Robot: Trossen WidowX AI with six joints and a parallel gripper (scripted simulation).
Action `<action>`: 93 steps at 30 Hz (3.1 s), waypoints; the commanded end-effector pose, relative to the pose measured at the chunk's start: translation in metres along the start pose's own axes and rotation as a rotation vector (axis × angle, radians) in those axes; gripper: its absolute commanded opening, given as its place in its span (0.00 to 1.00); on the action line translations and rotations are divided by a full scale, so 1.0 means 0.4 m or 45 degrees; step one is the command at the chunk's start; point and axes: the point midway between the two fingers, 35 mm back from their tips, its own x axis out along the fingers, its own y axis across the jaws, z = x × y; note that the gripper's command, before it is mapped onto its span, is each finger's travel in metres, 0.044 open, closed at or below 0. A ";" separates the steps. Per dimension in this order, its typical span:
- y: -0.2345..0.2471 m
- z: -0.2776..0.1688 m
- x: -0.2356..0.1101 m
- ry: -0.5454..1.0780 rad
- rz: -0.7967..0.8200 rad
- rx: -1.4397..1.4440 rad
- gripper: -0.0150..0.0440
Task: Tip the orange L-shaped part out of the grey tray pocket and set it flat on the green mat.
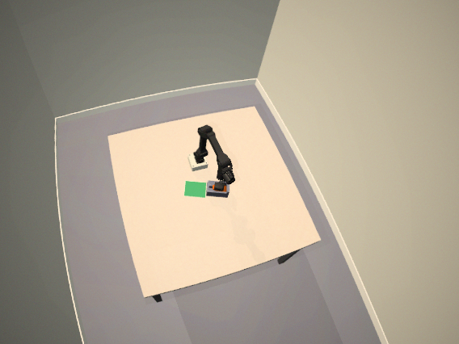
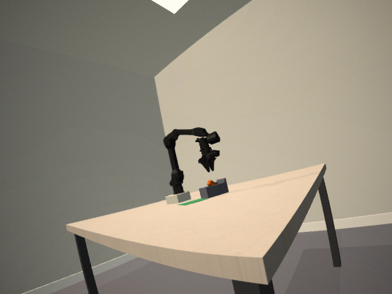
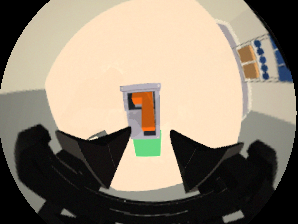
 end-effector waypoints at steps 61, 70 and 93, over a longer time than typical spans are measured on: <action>0.005 -0.021 0.196 0.010 0.012 -0.156 0.45; 0.005 -0.021 0.196 0.010 0.012 -0.156 0.25; 0.005 -0.022 0.116 0.014 0.013 -0.163 0.25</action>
